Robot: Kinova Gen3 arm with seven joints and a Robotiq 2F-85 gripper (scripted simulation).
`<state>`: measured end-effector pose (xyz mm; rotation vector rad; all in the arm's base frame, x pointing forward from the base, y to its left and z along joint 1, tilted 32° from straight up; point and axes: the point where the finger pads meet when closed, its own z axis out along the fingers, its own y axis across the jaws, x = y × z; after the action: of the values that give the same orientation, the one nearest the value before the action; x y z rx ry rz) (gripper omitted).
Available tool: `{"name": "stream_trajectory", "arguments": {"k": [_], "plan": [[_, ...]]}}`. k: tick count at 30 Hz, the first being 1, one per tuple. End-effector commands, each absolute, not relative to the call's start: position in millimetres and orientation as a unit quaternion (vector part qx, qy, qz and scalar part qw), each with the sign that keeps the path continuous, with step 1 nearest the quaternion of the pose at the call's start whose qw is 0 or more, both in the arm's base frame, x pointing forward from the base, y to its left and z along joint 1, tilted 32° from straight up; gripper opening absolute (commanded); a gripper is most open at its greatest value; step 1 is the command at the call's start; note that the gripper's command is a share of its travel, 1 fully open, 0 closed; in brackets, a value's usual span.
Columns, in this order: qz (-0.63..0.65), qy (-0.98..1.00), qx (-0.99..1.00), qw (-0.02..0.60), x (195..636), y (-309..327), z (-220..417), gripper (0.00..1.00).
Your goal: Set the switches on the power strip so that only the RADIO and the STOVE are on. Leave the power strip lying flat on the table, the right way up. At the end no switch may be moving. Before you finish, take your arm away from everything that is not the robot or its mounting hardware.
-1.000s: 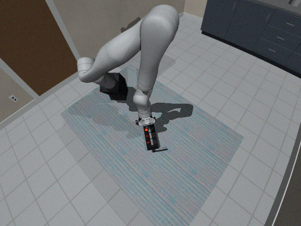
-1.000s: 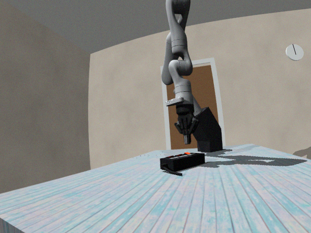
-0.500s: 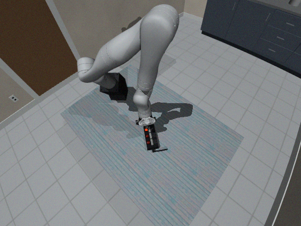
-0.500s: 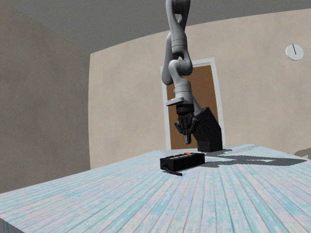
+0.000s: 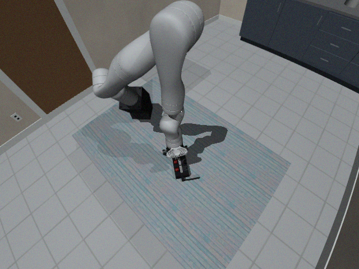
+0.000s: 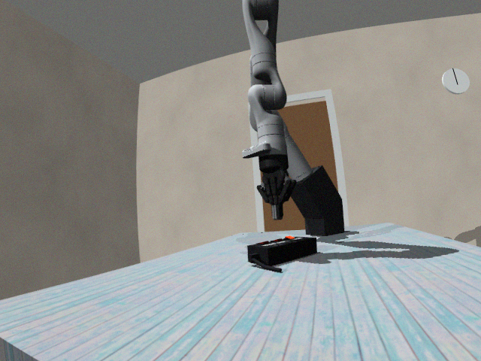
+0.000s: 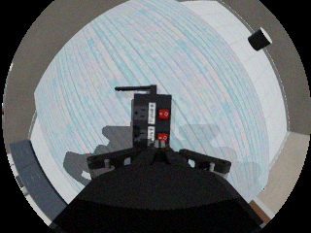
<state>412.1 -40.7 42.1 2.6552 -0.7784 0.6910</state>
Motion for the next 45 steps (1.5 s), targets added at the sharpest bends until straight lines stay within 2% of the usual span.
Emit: {"name": "stream_trajectory", "arguments": {"k": [1,45], "plan": [[0.241,-0.271,0.921,0.142,413.0,-40.1,43.4,0.0],[0.241,-0.271,0.921,0.142,414.8,-42.1,39.2,0.0]]}}
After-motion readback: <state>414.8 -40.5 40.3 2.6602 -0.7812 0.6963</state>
